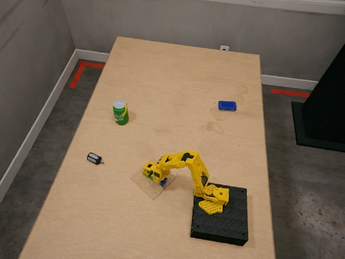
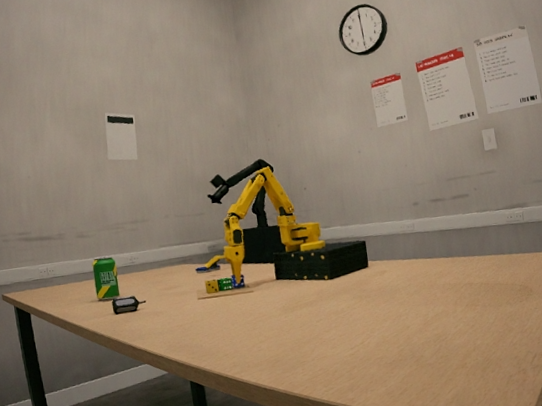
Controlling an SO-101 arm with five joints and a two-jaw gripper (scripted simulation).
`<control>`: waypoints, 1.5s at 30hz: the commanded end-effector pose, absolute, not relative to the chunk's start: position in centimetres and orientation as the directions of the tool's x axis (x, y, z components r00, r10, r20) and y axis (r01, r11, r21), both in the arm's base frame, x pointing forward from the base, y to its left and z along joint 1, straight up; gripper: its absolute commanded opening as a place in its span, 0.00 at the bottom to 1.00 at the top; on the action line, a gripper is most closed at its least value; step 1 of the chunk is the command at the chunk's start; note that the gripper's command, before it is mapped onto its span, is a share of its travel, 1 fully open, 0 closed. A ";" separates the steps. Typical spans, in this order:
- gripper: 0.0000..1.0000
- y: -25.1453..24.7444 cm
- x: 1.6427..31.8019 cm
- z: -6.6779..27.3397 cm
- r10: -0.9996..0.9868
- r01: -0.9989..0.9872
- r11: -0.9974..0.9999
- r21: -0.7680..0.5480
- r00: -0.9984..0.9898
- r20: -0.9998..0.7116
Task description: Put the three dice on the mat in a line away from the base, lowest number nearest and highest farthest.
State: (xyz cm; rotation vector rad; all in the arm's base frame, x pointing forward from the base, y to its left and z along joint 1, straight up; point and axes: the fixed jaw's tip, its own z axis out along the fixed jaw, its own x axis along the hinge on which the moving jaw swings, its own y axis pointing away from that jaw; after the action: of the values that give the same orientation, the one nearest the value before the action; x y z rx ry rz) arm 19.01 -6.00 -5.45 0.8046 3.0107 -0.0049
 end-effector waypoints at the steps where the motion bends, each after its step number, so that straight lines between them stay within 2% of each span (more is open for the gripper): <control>1: 0.00 -6.0 18.8 -5.8 0.507 0.507 0.862 0.003 -0.862 -0.017; 22: 0.00 -6.0 18.8 -6.1 0.507 0.507 0.862 0.003 -0.862 -0.017; 32: 0.16 -6.0 18.8 -6.1 0.507 0.507 0.862 0.003 -0.862 -0.017; 45: 0.20 -6.0 18.8 -6.1 0.507 0.507 0.862 0.003 -0.862 -0.017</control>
State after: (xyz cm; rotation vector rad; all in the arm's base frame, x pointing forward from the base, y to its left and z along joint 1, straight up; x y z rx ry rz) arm 18.92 -5.97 -5.83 0.8058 3.0144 -0.0044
